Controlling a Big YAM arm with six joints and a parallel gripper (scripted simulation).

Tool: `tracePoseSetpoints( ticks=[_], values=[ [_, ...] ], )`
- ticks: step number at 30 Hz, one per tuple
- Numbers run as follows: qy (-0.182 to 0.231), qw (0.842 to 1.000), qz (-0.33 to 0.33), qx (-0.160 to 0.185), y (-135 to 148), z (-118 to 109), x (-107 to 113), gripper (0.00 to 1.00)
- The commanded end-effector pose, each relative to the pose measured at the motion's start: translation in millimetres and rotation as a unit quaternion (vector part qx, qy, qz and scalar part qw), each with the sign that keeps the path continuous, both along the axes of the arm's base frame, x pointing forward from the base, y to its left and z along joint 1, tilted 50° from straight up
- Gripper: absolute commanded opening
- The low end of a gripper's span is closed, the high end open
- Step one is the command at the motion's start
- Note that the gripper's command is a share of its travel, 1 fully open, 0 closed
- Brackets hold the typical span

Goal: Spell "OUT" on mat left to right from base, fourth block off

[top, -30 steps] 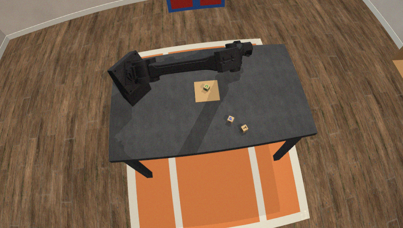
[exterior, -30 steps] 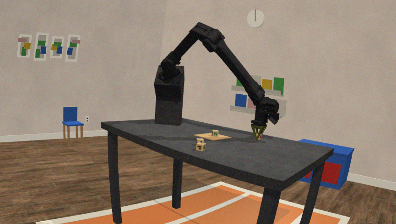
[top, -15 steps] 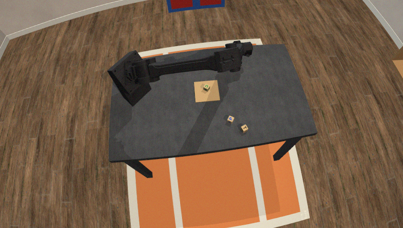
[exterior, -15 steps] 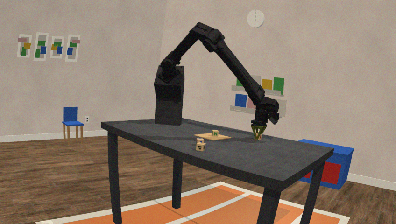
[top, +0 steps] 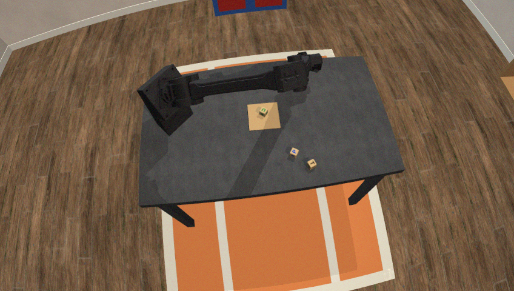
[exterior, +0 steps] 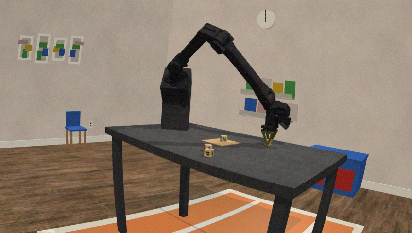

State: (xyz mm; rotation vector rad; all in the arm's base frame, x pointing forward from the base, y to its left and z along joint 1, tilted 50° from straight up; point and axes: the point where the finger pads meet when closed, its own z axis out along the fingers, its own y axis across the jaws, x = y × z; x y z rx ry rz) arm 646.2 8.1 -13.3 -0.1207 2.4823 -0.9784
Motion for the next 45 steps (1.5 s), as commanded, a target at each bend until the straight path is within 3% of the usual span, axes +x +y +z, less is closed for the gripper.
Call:
tracePoseSetpoints(
  ticks=[1,28,45],
  values=[
    [0.002,1.000,0.013,-0.003,11.0,-6.7,2.1,0.25],
    [-0.002,1.000,0.003,-0.002,-2.6,-5.7,6.4,0.25],
    [-0.002,1.000,0.003,-0.002,-2.6,-5.7,6.4,0.44]
  ],
)
